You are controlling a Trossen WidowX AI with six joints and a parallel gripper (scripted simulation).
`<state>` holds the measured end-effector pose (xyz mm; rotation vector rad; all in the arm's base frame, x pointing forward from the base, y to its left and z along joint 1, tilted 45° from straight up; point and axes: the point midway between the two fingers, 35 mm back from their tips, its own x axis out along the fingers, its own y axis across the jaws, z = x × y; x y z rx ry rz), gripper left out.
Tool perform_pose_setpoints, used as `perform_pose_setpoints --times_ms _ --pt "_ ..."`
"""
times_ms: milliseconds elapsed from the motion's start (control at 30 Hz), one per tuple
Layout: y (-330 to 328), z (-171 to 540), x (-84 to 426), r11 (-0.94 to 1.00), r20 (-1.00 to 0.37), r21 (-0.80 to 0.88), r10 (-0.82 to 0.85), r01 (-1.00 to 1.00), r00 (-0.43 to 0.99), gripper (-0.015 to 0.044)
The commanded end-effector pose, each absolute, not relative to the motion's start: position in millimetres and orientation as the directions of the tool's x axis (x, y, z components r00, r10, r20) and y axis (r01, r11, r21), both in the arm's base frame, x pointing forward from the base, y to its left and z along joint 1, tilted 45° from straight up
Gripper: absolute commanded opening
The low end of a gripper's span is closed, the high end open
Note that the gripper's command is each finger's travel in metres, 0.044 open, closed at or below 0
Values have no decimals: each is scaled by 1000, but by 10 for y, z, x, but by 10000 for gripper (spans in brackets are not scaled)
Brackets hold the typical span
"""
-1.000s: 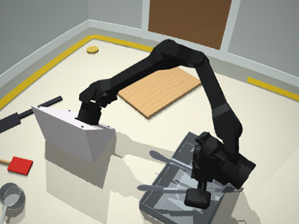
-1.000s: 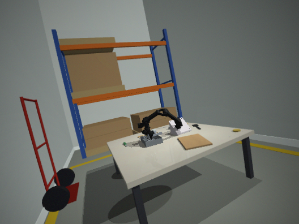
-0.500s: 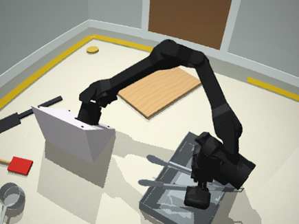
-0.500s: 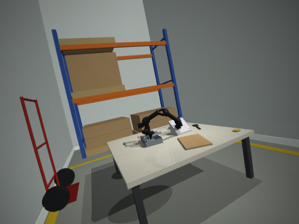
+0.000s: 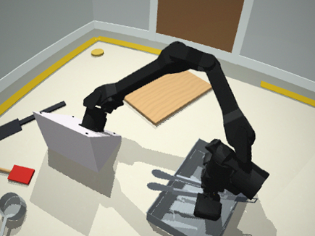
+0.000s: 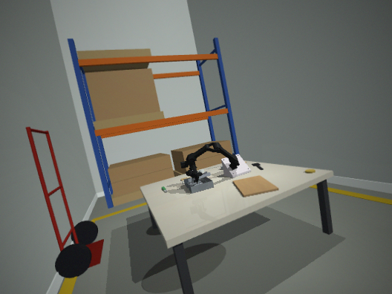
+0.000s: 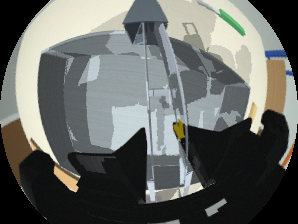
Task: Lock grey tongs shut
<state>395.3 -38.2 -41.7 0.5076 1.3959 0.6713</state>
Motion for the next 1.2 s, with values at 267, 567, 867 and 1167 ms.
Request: perform_pose_setpoints --times_ms 267,567,867,1167 --pt "-388 -413 3956 717 -718 685 694 -130 46 88" --pt "-388 -413 3956 717 -718 685 694 -130 46 28" --pt "-552 -270 3983 719 -720 683 692 -128 47 -150" --pt "-1280 498 3885 719 -719 685 693 -123 47 -150"
